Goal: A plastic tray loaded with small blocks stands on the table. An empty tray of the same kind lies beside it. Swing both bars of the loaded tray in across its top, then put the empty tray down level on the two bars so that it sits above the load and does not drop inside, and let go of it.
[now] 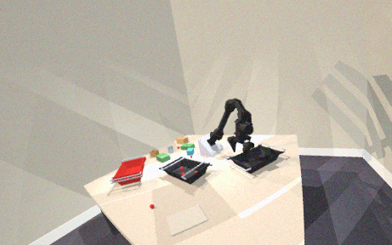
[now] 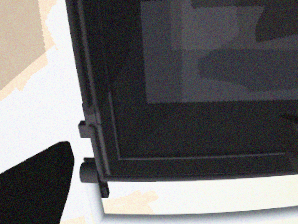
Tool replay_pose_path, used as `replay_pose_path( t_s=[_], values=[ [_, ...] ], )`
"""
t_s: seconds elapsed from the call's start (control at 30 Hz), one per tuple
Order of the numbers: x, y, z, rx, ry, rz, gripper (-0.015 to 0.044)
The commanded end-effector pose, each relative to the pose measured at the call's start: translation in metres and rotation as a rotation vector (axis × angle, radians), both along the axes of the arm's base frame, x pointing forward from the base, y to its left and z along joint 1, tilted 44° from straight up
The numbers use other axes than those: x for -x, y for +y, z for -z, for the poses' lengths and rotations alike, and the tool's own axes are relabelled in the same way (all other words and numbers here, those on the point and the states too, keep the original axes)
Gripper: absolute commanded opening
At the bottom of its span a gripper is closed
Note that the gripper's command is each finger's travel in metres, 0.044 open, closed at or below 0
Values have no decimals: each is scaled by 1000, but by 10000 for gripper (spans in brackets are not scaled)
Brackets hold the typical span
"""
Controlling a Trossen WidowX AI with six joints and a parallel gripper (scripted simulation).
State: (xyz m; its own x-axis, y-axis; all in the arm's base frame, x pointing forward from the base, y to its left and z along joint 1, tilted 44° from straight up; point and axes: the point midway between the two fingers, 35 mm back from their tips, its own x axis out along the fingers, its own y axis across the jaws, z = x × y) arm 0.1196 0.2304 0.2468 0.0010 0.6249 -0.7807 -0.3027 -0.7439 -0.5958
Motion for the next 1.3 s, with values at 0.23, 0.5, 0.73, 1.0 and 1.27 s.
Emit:
replay_pose_path(
  t_s=[0.23,0.5,0.73,1.0,1.27],
  values=[
    [97,-25,-14,-115,114,2,440],
    [97,-19,-10,-114,114,2,440],
    [97,5,10,-111,115,1,440],
    [102,29,38,-109,117,1,440],
    [104,36,46,-109,118,0,440]
  ],
)
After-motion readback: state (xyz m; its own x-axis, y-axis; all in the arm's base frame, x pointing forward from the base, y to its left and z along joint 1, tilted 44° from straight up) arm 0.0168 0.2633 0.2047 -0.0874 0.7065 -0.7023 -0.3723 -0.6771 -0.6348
